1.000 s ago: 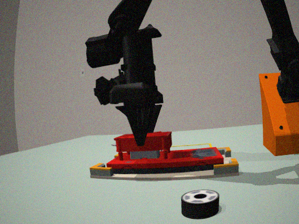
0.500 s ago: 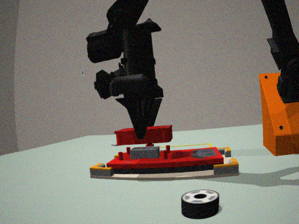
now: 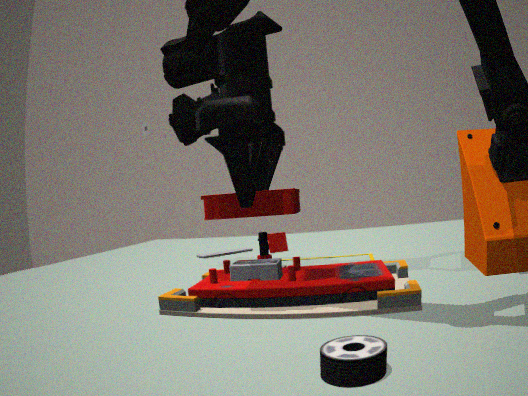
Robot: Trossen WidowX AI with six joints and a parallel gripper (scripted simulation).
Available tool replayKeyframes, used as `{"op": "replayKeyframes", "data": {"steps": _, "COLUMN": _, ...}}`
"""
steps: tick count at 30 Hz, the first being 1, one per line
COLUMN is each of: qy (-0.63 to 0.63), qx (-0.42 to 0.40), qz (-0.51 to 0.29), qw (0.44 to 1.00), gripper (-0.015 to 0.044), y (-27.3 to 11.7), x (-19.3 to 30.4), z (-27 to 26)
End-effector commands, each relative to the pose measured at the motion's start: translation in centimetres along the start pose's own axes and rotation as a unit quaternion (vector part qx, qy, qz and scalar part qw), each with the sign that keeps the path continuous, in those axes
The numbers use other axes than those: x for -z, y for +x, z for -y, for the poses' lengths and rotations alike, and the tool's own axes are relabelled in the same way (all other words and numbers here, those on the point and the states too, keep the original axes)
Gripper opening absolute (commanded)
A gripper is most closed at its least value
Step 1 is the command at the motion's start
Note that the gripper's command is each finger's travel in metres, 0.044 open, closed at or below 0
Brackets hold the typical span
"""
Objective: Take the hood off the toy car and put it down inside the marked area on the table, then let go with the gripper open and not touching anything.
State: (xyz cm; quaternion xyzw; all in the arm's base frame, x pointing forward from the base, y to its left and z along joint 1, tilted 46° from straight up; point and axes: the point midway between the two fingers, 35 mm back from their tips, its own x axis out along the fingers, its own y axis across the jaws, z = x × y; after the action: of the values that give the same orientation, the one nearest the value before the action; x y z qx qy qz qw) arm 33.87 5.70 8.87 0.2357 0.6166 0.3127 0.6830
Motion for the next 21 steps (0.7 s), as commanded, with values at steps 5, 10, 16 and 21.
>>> {"op": "replayKeyframes", "data": {"steps": 5, "qy": 0.007, "qx": 0.01, "qz": 0.004, "qw": 1.0, "gripper": 0.0, "y": -0.6, "x": 0.2, "z": 4.9}}
{"op": "replayKeyframes", "data": {"steps": 10, "qy": 0.009, "qx": 0.013, "qz": 0.005, "qw": 1.0, "gripper": 0.0, "y": -0.9, "x": 0.7, "z": 8.0}}
{"op": "replayKeyframes", "data": {"steps": 16, "qy": 0.008, "qx": 0.015, "qz": 0.003, "qw": 1.0, "gripper": 0.0, "y": -1.1, "x": 1.5, "z": 11.5}}
{"op": "replayKeyframes", "data": {"steps": 21, "qy": 0.006, "qx": 0.014, "qz": 0.001, "qw": 1.0, "gripper": 0.0, "y": -1.1, "x": 2.4, "z": 14.3}}
